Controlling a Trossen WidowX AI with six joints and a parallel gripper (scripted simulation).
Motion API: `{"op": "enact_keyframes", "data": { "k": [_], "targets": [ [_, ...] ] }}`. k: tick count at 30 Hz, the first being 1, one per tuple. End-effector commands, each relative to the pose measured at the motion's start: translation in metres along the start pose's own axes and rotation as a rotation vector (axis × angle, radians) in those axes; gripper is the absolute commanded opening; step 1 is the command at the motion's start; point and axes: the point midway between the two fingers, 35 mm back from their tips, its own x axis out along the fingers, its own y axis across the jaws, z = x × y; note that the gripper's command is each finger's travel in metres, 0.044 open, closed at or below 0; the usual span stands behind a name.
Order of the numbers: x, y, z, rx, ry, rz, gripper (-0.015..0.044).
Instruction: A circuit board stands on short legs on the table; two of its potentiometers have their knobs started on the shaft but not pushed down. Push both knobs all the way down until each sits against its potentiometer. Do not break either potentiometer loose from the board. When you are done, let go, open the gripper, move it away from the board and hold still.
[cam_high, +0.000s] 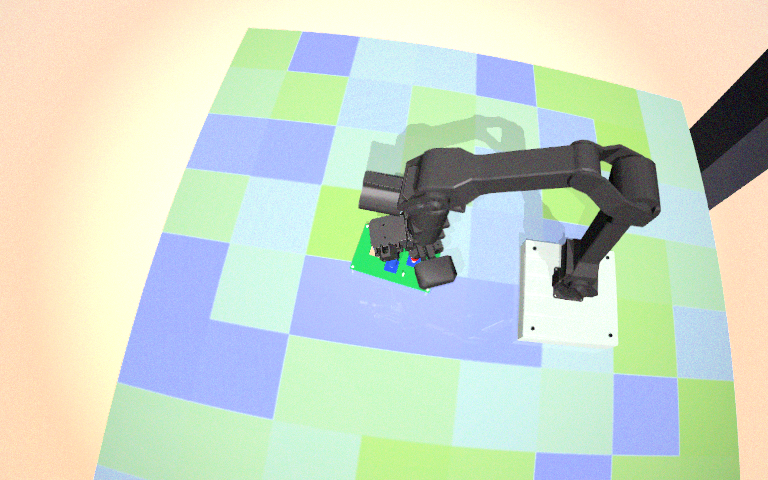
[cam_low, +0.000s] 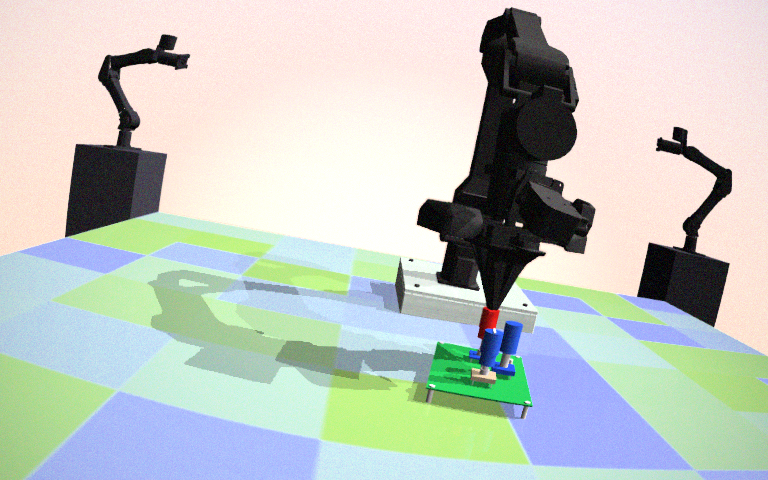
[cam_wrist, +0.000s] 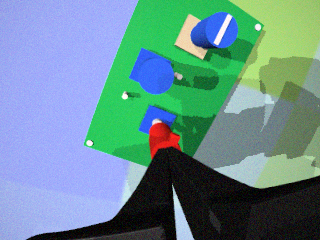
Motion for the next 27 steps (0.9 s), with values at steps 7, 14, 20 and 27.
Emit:
{"op": "enact_keyframes", "data": {
  "k": [7,14,20,27],
  "targets": [
    [0.0033,-0.0003,-0.0006,0.006,0.003,-0.003,0.0000],
    [0.0069,-0.0003,-0.0006,0.006,0.003,-0.003,0.0000],
    [0.0076,-0.0003,-0.0006,0.006,0.003,-0.003,0.0000],
    [0.0096,-0.0003,-0.0007,0.006,0.003,-0.003,0.0000]
  ]
}}
